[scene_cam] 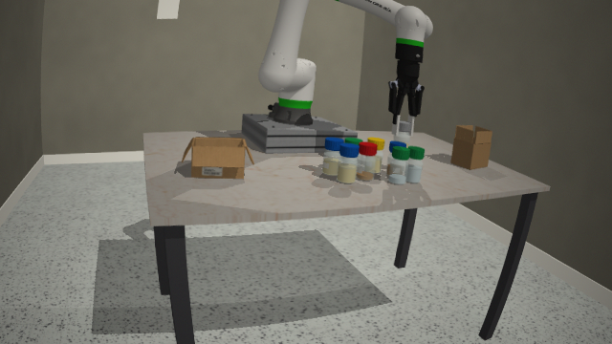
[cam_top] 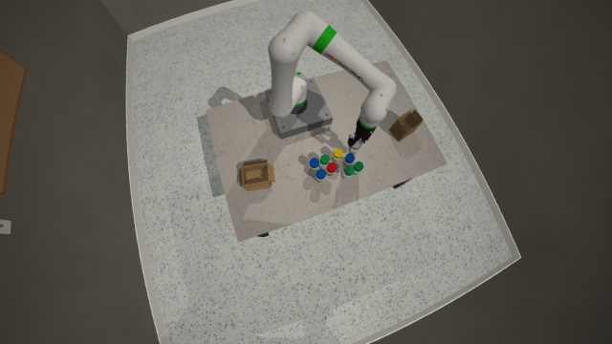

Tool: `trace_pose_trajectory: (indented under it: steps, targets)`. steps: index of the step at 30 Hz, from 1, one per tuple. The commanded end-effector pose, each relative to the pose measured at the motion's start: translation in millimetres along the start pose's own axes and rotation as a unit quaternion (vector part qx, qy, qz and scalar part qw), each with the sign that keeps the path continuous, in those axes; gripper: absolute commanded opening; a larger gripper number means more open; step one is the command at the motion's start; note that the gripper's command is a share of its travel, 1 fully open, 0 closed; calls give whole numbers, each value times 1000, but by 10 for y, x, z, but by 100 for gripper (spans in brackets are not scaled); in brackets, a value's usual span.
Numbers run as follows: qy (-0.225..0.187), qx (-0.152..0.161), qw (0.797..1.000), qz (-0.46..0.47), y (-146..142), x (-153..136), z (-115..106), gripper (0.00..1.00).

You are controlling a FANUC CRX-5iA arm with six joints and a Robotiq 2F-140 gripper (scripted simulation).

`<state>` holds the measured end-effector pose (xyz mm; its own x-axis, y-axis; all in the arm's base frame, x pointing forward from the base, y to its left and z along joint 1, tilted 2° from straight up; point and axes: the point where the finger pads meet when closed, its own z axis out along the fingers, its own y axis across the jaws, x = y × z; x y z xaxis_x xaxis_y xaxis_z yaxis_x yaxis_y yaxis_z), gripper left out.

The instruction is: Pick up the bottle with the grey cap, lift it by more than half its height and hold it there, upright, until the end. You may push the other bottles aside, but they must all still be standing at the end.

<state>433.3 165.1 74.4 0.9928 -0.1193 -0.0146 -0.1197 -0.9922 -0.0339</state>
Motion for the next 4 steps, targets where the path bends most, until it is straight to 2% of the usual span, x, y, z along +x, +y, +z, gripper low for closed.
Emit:
trace_pose_trajectory:
  steps: [1,4]
  targets:
    - [1,0,1000,0,-2,6,-8,10]
    - [1,0,1000,0,-2,6,-8,10]
